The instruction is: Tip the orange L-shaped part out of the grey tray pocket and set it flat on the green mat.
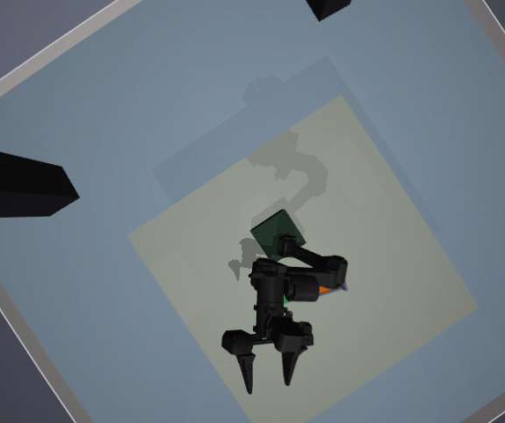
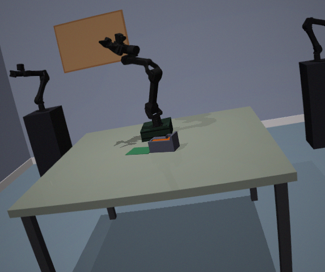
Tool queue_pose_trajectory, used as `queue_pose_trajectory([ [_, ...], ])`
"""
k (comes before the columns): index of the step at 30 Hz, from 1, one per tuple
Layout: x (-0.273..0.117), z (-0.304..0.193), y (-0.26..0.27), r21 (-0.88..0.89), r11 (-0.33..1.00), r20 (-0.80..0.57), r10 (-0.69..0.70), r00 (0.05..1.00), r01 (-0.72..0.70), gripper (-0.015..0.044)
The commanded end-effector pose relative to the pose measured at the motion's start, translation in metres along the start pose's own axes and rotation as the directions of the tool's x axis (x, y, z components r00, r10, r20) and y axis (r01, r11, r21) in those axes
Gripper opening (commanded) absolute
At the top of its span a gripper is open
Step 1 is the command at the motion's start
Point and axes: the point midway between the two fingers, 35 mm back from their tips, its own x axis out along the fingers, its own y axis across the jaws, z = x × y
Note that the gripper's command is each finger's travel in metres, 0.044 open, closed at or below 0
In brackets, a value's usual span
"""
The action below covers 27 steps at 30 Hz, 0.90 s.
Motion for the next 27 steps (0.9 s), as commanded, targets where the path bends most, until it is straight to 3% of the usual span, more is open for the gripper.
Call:
queue_pose_trajectory([
  [1,0.001,0.000,-0.001,0.010,1.000,0.006,0.002,1.000,-0.002,0.0374],
  [9,0.028,-0.003,-0.013,0.239,0.968,0.185,0.038,0.982,-0.083,0.0180],
  [19,0.111,-0.057,-0.005,0.713,0.669,0.253,0.033,0.967,-0.210,0.0180],
  [27,0.178,-0.104,0.074,0.914,0.344,0.169,0.160,0.972,-0.216,0.0180],
])
